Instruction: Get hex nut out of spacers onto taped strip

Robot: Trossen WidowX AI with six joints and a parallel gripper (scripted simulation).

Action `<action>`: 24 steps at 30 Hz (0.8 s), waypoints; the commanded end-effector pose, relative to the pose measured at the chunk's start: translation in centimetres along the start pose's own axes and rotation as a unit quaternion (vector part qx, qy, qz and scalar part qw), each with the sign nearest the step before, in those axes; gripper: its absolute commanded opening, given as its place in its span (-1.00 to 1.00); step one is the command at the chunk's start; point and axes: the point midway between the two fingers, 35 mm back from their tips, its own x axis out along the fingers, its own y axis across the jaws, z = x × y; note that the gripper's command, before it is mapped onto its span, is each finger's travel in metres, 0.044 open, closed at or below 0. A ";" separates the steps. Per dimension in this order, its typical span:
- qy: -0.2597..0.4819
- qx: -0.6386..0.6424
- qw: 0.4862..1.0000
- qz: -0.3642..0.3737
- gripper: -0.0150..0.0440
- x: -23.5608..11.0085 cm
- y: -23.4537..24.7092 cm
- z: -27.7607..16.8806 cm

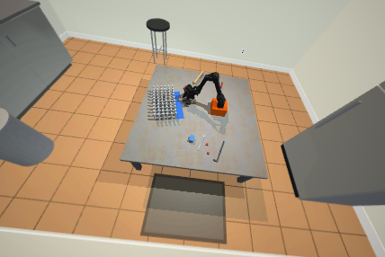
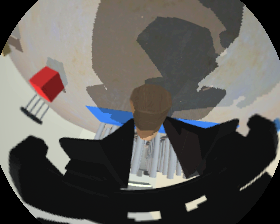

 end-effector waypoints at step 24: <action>0.001 0.001 1.000 0.002 -0.49 -0.9 -0.5 1.1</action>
